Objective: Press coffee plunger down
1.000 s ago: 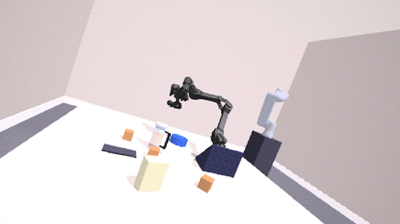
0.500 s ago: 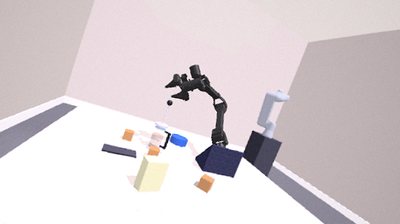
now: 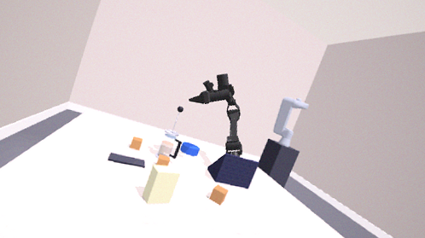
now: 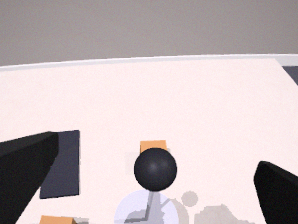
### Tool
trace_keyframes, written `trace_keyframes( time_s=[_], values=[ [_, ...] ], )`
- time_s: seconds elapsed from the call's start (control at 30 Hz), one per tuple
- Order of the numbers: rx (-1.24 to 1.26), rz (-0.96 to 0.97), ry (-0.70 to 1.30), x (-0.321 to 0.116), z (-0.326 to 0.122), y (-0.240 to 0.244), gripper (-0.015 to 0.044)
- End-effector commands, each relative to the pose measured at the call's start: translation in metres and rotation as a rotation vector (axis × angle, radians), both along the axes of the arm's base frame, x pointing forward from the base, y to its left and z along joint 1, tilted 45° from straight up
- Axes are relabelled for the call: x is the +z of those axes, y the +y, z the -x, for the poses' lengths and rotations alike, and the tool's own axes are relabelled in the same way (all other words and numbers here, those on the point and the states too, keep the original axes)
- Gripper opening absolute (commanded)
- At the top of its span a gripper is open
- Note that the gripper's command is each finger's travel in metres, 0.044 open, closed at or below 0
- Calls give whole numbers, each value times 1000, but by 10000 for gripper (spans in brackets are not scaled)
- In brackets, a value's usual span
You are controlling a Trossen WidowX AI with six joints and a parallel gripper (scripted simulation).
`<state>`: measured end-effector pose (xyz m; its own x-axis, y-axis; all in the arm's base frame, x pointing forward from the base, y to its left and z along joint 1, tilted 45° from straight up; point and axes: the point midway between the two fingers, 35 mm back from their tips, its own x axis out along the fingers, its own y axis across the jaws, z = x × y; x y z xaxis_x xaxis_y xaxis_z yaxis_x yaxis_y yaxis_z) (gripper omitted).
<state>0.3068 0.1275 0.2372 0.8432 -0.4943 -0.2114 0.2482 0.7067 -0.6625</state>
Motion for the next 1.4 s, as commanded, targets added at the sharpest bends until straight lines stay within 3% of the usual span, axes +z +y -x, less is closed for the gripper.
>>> trace_keyframes(
  time_s=[0.0, 1.1, 1.37],
  values=[
    [0, 13, 12, -21, 1, -19, 440],
    [-3, 15, 3, -34, -31, -49, 440],
    [-3, 15, 3, -34, -31, -49, 230]
  ],
)
